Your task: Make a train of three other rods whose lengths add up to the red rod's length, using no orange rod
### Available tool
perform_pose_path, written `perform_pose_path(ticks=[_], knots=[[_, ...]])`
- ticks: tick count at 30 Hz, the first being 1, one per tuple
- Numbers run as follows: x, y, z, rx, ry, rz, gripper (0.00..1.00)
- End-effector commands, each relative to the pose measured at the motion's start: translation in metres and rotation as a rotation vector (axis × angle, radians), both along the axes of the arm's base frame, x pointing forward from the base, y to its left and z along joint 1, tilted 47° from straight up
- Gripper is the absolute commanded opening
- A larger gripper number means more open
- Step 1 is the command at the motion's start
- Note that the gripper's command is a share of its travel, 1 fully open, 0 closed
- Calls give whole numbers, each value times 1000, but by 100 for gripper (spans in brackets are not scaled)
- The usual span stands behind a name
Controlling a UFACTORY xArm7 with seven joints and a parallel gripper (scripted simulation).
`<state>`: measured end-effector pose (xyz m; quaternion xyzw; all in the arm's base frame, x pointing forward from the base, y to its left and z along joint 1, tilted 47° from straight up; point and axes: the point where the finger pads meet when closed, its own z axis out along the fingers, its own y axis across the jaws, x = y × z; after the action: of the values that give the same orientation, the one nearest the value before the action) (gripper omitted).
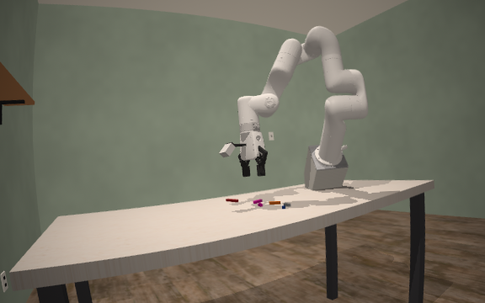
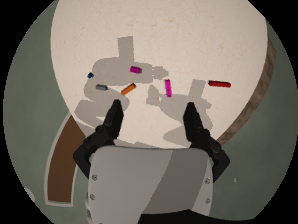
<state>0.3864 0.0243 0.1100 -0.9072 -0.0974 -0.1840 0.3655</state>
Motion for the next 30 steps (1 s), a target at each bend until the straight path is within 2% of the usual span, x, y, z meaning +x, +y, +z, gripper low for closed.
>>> perform_pose_path(ticks=[1,10,12,13,27,29,30], knots=[[0,11,17,46,106,-122,100],[-4,31,37,128,281,-295,100],[-4,31,37,128,281,-295,100],[-6,37,43,154,338,-350,100],[-19,66,59,261,614,-603,100],[-19,66,59,261,614,-603,100],[-22,72,61,282,674,-657,100]])
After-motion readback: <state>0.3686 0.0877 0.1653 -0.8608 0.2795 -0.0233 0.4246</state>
